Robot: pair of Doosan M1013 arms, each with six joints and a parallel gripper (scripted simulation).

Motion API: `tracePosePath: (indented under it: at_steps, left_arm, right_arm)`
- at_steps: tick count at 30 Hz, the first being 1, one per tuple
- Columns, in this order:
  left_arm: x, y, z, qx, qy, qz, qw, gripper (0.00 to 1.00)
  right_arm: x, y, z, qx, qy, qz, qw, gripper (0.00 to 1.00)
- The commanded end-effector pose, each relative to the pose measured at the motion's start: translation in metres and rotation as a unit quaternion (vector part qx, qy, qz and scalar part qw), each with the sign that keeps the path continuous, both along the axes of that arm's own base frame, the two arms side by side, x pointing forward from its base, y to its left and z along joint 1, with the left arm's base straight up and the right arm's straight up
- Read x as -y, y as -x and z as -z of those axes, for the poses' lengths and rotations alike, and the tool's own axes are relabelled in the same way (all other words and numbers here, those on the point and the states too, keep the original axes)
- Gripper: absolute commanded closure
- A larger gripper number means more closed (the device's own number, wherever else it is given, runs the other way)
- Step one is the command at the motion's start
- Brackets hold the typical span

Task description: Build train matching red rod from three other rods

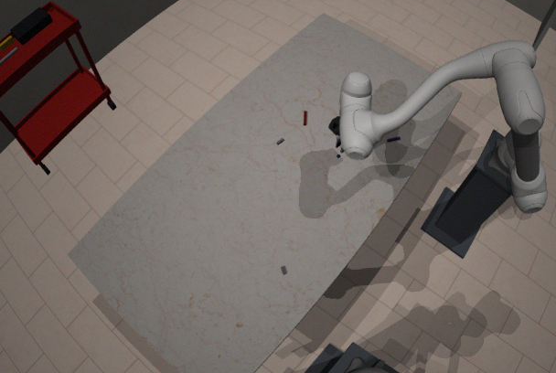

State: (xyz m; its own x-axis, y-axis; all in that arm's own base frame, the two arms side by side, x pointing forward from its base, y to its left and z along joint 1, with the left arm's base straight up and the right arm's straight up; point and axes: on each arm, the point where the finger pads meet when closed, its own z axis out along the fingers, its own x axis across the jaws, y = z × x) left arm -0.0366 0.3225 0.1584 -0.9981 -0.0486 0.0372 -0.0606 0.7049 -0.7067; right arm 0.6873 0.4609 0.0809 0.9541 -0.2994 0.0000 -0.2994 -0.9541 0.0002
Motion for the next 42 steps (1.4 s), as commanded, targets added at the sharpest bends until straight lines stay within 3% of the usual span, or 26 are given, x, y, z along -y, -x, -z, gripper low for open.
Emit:
tracePosePath:
  at_steps: [1, 29, 42]
  left_arm:
    - [0.000, 0.000, 0.000, 0.000, 0.000, 0.000, 1.000, 0.00]
    - [0.000, 0.000, 0.000, 0.000, 0.000, 0.000, 1.000, 0.00]
    - [0.000, 0.000, 0.000, 0.000, 0.000, 0.000, 1.000, 0.00]
  right_arm:
    - [0.000, 0.000, 0.001, 0.001, -0.001, 0.000, 1.000, 0.46]
    - [-0.001, -0.002, 0.037, 0.001, -0.001, 0.000, 1.000, 0.46]
    - [-0.001, -0.002, 0.044, 0.001, -0.001, 0.000, 1.000, 0.46]
